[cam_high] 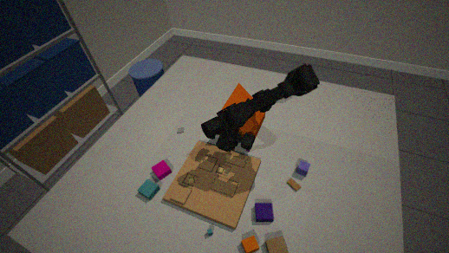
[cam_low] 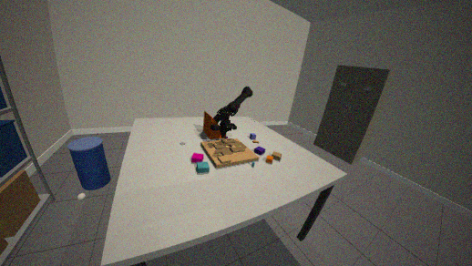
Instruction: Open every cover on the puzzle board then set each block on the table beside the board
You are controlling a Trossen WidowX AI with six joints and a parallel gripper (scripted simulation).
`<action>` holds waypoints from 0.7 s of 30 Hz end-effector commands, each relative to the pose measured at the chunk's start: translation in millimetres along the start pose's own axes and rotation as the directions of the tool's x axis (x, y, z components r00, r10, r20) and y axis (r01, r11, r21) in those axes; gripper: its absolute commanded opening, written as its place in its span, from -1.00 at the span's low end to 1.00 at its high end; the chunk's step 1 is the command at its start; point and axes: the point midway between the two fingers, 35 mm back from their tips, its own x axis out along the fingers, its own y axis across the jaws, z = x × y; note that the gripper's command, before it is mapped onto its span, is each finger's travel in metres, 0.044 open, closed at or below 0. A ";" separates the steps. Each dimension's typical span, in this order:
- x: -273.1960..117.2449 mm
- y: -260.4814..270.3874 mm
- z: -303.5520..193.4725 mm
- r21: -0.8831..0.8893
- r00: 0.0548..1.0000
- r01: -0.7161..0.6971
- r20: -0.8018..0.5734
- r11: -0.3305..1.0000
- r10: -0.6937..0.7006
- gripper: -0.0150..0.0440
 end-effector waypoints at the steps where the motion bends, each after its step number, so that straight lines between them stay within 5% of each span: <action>1: 4.6 1.3 -1.5 0.005 1.000 -0.007 -0.002 1.000 0.007 -0.49; 21: 17.8 1.1 0.9 0.005 1.000 -0.009 -0.002 1.000 0.009 -0.49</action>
